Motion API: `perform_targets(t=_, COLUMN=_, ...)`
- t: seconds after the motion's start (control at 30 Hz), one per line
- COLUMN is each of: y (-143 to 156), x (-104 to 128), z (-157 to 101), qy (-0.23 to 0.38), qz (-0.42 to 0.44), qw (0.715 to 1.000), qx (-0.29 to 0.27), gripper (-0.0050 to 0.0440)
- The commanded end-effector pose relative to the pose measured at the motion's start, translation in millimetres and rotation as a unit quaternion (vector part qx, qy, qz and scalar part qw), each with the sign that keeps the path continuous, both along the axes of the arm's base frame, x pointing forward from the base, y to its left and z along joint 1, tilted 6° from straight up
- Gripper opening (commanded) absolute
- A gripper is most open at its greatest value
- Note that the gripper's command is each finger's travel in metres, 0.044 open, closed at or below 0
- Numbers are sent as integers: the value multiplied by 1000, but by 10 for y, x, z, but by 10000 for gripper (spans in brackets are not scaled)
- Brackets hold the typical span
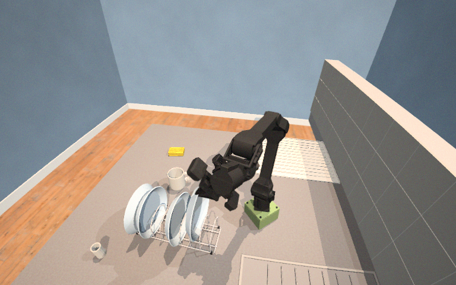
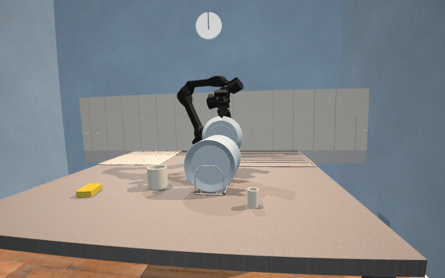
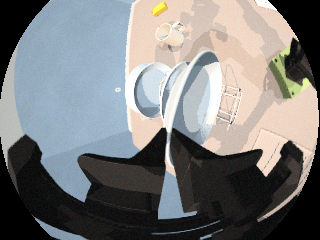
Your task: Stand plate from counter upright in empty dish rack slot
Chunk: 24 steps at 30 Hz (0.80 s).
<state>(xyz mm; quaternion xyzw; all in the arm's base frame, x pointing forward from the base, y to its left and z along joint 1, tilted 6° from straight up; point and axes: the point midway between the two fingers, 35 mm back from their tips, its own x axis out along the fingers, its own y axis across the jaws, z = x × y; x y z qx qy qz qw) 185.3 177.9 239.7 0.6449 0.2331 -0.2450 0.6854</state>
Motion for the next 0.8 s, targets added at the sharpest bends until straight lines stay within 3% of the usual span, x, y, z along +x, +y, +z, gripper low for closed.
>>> perform_targets(t=0.0, y=-9, x=5, z=5, qy=-5, qz=0, qw=1000, qx=2, gripper=0)
perform_targets(t=0.77, y=-20, x=12, z=-121, qy=-5, qz=0, qw=1000, qx=2, gripper=0)
